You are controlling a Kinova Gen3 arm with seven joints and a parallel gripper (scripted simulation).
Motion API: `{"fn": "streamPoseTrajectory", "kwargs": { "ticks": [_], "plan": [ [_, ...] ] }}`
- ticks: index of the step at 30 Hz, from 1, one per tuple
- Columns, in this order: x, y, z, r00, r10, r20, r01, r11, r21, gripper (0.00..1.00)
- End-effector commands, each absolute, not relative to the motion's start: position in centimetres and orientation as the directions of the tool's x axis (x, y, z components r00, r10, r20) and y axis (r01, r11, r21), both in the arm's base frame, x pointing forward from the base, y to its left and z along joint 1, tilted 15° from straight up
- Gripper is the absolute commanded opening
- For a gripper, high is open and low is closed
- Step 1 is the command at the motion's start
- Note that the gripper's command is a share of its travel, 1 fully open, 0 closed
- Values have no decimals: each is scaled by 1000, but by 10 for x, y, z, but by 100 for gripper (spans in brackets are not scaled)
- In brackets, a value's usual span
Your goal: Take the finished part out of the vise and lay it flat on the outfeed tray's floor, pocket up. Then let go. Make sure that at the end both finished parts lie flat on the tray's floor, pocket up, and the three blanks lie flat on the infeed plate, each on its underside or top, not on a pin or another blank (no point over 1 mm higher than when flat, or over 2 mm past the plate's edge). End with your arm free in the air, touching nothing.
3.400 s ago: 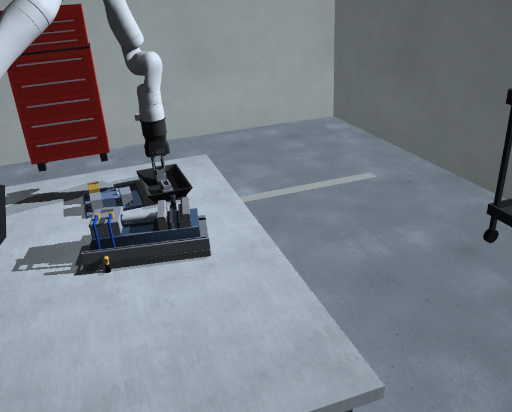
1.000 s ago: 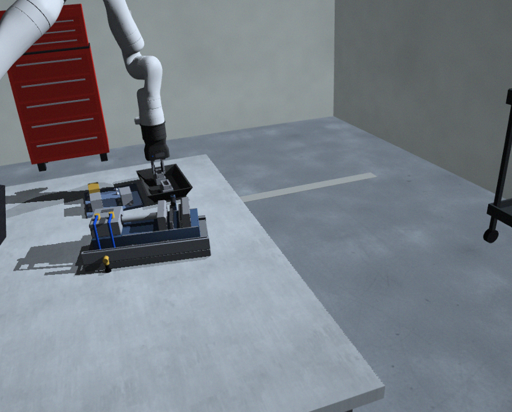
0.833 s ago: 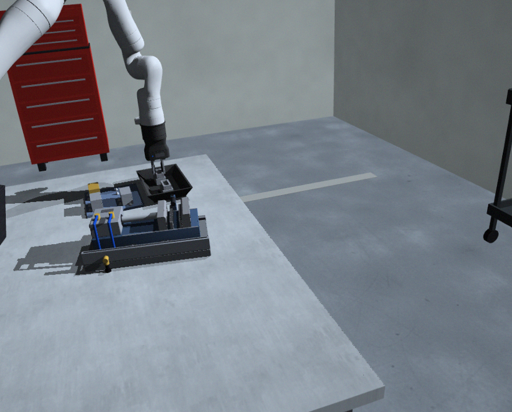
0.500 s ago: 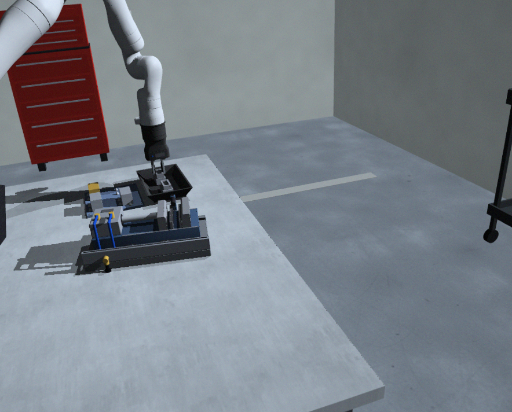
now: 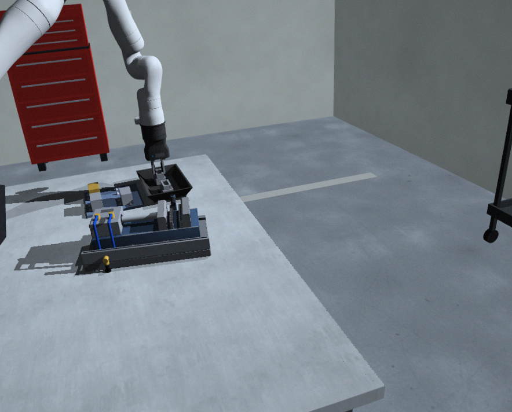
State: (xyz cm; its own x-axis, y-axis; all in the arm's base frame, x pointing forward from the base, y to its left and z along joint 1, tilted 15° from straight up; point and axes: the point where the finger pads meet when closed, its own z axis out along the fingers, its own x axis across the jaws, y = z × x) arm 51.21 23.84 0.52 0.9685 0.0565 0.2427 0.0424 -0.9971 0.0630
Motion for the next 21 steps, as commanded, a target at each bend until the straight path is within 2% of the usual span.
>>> {"fn": "streamPoseTrajectory", "kwargs": {
  "ticks": [1,2,21],
  "plan": [
    [516,240,6,967,48,251,36,-998,56,0],
    [516,240,6,967,48,251,36,-998,56,100],
    [516,240,6,967,48,251,36,-998,56,100]
  ]
}}
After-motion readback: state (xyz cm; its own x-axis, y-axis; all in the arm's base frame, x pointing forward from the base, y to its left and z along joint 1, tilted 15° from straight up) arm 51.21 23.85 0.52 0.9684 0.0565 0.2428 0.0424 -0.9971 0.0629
